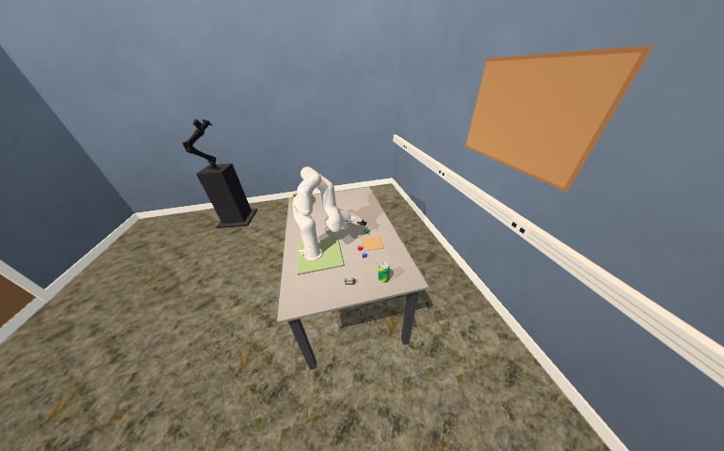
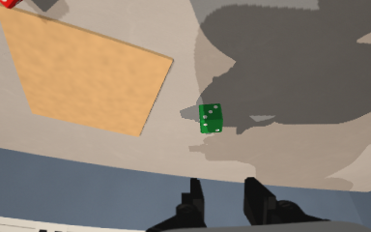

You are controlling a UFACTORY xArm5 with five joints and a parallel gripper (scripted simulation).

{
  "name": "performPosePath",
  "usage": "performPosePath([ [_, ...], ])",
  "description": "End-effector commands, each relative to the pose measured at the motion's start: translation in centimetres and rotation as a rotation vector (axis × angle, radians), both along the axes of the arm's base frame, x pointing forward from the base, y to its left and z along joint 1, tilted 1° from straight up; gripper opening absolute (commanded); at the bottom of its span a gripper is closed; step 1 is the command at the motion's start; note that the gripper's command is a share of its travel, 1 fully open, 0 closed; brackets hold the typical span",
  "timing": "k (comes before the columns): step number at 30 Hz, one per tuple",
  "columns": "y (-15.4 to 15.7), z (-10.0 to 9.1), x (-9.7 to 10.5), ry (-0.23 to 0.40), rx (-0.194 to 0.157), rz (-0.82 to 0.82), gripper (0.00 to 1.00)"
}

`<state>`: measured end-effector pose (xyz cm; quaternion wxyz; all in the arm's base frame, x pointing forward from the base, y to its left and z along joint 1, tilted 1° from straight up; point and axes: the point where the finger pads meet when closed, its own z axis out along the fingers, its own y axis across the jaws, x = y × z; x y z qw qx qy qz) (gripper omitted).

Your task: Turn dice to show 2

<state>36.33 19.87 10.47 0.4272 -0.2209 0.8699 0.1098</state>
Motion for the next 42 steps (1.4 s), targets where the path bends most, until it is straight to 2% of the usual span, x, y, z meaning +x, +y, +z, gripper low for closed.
performPosePath([
  [1, 0.3, 0.1, 0.6, 0.113, -0.062, 0.0, 0.42],
  [3, 0.5, 0.4, 0.9, 0.171, -0.093, 0.0, 0.42],
  [15, 0.9, 1.1, 1.8, 0.34, -0.186, 0.0, 0.42],
  [16, 1.0, 1.1, 1.9, 0.37, -0.202, 0.0, 0.42],
  [19, 1.1, 1.2, 2.0, 0.377, -0.206, 0.0, 0.42],
  [21, 1.2, 1.5, 2.3, 0.448, -0.245, 0.0, 0.42],
  [22, 1.2, 1.5, 2.3, 0.45, -0.246, 0.0, 0.42],
  [32, 1.8, 2.1, 3.3, 0.64, -0.35, 0.0, 0.42],
  [35, 1.8, 2.1, 3.3, 0.65, -0.355, 0.0, 0.42],
  [39, 2.1, 2.4, 3.8, 0.738, -0.404, 0.0, 0.42],
  [42, 2.1, 2.6, 4.0, 0.776, -0.424, 0.0, 0.42],
])
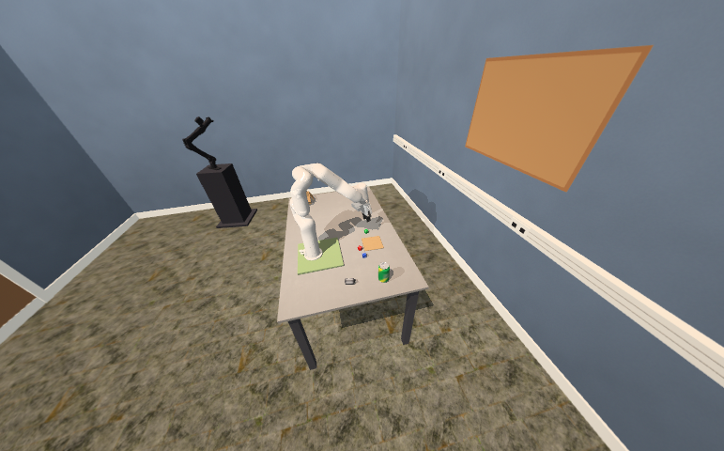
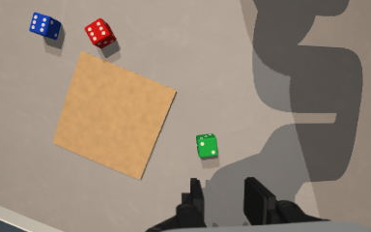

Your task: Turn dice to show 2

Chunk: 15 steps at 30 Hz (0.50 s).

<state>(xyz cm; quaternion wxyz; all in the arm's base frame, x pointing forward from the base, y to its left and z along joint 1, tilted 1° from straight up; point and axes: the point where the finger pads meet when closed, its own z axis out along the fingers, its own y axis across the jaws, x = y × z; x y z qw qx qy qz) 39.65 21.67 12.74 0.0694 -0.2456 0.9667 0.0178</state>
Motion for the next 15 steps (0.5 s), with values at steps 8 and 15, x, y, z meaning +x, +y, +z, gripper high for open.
performPosePath([
  [8, 0.39, 0.39, 0.71, 0.118, -0.064, 0.0, 1.0],
  [15, 0.39, 0.39, 0.71, 0.118, -0.064, 0.0, 1.0],
])
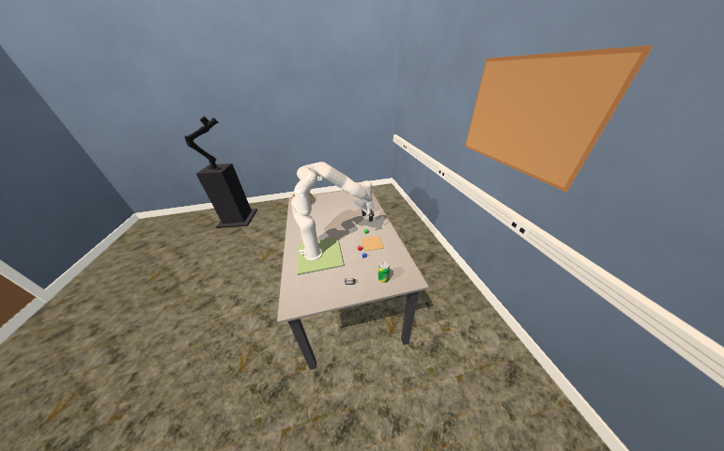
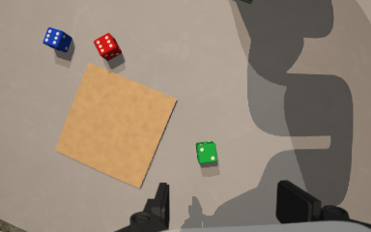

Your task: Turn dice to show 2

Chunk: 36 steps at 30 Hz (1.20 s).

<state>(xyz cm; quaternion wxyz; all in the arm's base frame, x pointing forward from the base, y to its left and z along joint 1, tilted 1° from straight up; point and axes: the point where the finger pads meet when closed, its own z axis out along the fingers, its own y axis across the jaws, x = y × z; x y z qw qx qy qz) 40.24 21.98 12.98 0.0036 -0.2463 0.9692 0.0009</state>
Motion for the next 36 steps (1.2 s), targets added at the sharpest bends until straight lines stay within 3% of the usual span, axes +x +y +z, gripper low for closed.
performPosePath([
  [1, 0.1, 0.2, 0.1, -0.001, 0.001, 0.0, 1.0],
  [4, 0.0, -0.1, 0.1, -0.001, 0.001, 0.005, 1.0],
  [9, -0.6, -3.1, -0.9, -0.001, 0.0, 0.065, 1.0],
  [13, -0.7, -3.3, -1.0, -0.001, 0.0, 0.07, 1.0],
  [14, -0.7, -3.3, -1.0, -0.001, 0.0, 0.07, 0.42],
  [36, -0.7, -3.3, -1.0, -0.001, 0.0, 0.07, 0.42],
])
